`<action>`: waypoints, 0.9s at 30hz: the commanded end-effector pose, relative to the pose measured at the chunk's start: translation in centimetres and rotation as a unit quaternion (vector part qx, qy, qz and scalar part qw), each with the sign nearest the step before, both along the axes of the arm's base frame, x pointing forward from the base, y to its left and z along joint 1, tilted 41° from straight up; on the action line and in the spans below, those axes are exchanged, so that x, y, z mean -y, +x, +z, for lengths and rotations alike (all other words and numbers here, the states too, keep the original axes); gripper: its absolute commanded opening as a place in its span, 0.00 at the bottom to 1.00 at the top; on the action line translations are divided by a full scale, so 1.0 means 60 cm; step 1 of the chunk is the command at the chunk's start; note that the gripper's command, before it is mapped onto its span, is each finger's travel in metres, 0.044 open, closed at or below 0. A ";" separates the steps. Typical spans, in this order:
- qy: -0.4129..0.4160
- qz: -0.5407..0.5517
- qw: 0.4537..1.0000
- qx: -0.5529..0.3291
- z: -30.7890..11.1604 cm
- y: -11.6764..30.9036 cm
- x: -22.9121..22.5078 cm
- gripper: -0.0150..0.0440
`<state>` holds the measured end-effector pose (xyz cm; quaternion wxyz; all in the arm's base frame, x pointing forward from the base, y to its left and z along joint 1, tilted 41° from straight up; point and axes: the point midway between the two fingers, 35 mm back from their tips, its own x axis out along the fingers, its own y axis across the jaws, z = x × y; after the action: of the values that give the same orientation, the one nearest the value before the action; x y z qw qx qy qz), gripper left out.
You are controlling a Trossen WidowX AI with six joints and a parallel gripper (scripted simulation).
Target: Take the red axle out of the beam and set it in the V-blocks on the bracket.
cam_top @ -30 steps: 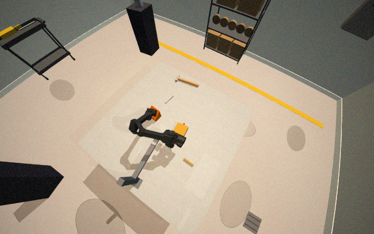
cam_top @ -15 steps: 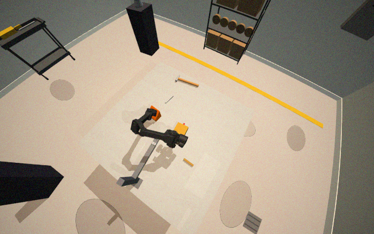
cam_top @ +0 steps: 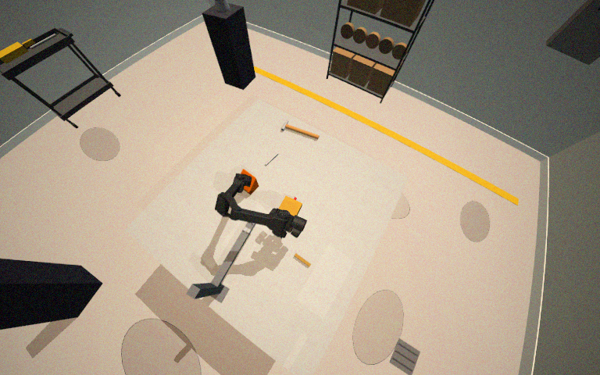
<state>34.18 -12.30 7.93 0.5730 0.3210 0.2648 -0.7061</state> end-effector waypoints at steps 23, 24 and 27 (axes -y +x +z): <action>0.001 0.002 1.000 -0.002 -0.055 -0.007 0.045 0.25; 0.001 0.002 1.000 -0.002 -0.057 -0.008 0.046 0.25; 0.001 0.002 1.000 -0.002 -0.063 -0.009 0.052 0.25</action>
<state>33.74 -15.01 4.54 0.5717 0.3232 0.2667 -0.7054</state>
